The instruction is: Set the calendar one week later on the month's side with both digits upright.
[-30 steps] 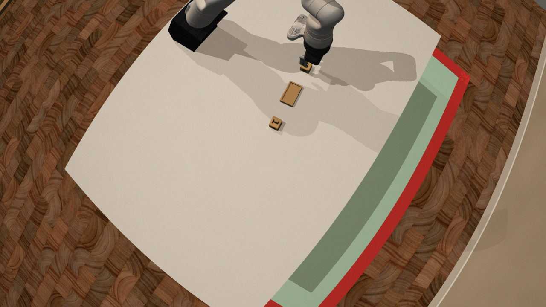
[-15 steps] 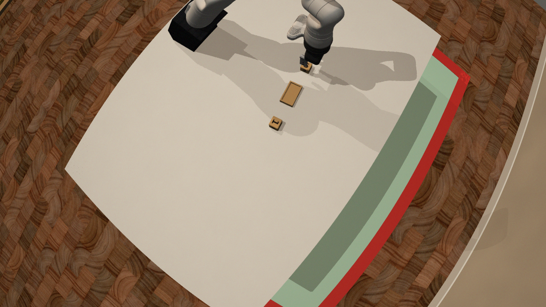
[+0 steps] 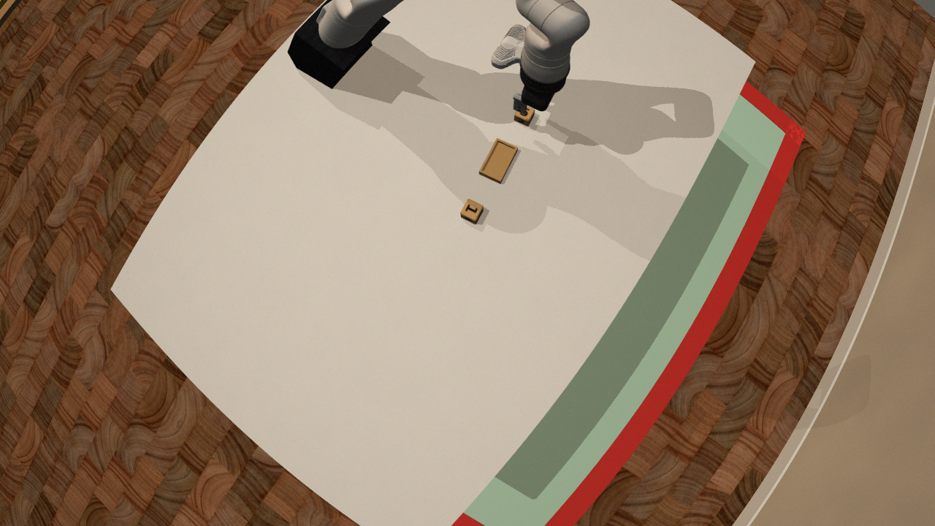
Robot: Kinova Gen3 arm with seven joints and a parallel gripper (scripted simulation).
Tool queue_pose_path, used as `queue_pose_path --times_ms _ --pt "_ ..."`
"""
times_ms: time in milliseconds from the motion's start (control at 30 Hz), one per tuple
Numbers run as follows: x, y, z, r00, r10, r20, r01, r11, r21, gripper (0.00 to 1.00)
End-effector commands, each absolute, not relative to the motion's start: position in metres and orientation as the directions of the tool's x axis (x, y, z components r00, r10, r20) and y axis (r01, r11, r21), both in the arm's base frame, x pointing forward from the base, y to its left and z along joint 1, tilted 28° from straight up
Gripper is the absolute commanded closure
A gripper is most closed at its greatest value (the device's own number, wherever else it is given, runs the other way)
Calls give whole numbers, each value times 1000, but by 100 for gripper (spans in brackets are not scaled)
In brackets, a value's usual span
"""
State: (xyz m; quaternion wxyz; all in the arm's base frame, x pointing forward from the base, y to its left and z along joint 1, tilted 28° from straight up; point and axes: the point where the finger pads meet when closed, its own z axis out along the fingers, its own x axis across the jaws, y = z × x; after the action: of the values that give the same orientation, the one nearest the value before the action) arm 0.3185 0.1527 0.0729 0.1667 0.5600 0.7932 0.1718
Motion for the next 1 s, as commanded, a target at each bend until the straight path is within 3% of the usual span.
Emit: queue_pose_path --times_ms 0,967 --pt "319 153 73 -317 946 -71 831 314 460 13" --pt "327 155 57 -317 946 -72 832 314 458 13"
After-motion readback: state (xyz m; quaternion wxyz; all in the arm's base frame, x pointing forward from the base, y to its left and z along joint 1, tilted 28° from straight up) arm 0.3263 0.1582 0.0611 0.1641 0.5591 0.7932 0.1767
